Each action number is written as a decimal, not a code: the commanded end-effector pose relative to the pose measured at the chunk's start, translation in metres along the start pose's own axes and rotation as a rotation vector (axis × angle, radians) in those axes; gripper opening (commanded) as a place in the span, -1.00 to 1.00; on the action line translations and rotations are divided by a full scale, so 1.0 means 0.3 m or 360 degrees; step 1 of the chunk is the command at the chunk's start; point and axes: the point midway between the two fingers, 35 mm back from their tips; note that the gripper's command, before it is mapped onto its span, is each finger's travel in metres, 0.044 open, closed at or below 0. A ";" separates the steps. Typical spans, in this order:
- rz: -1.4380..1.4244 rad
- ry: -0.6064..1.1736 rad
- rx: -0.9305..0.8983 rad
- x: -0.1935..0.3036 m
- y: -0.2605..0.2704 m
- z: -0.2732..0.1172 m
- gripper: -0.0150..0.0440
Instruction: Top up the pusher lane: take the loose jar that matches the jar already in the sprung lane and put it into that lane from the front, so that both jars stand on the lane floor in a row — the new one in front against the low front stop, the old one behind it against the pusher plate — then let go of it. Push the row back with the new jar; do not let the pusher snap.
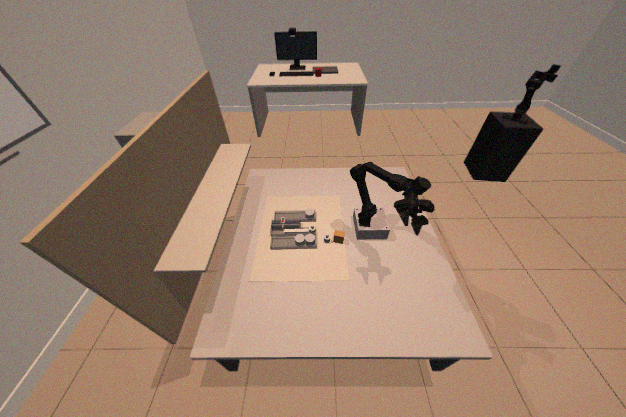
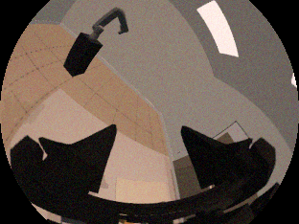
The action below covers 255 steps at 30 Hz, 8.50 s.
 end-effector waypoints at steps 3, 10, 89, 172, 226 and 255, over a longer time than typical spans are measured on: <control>0.0028 0.0094 0.0030 0.052 -0.017 0.052 1.00; 0.0229 0.0566 0.0178 0.352 -0.129 0.241 1.00; 0.2738 0.2403 0.1017 1.802 -0.173 -0.195 1.00; 0.2707 0.2407 0.1000 1.905 -0.349 -0.379 -0.49; 0.2706 0.2405 0.1002 1.955 -0.416 -0.357 -0.49; 0.2705 0.2404 0.1003 1.979 -0.456 -0.347 -0.49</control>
Point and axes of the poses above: the point midway between the two fingers, 35 mm back from their tips, its own z axis out along the fingers, its own y axis across the jaws, x = y × z, and after that the axes turned 7 degrees about z, right-handed
